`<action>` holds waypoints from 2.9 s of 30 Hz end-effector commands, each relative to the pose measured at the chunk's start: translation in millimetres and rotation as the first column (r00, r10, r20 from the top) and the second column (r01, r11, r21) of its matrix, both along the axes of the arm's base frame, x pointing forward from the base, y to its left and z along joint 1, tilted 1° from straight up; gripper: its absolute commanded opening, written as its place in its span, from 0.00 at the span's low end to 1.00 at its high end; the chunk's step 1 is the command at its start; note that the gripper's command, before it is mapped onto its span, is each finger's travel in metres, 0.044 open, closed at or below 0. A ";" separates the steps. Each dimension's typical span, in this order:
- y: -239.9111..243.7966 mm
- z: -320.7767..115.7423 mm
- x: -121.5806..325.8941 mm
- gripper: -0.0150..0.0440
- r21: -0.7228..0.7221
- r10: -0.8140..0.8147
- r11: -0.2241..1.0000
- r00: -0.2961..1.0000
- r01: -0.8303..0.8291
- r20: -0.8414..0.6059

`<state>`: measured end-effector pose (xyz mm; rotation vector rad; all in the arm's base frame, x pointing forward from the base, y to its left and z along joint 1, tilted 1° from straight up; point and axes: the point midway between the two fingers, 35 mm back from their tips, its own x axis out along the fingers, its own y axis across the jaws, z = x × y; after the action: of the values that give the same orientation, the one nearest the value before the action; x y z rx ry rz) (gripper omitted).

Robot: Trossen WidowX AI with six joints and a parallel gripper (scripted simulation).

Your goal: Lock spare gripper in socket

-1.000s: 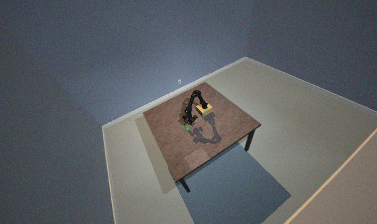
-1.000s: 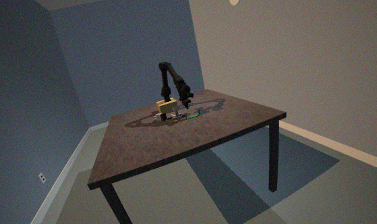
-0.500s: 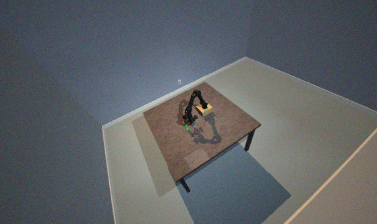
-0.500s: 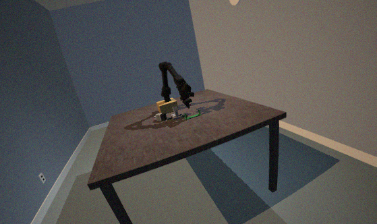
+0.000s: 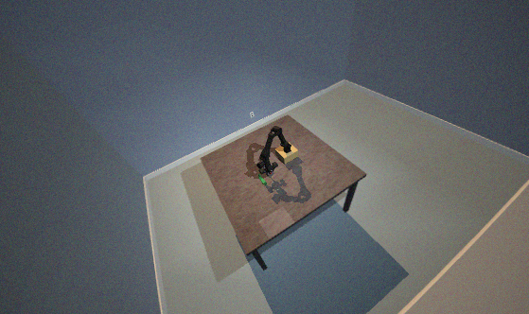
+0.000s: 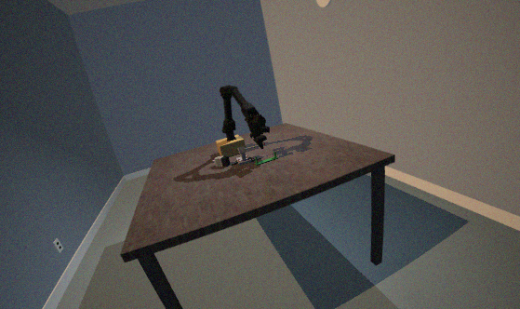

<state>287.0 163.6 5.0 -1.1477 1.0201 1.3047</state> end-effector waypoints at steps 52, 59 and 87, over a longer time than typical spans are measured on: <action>49.2 7.5 -2.9 0.25 -0.009 -0.002 1.000 1.000 0.002 -0.002; 49.1 15.3 -3.8 0.25 -0.008 0.001 1.000 1.000 -0.001 -0.004; 56.3 32.4 7.0 0.25 -0.032 0.017 0.999 0.999 -0.018 -0.041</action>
<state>288.2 216.4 37.2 -1.1550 1.0680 1.3278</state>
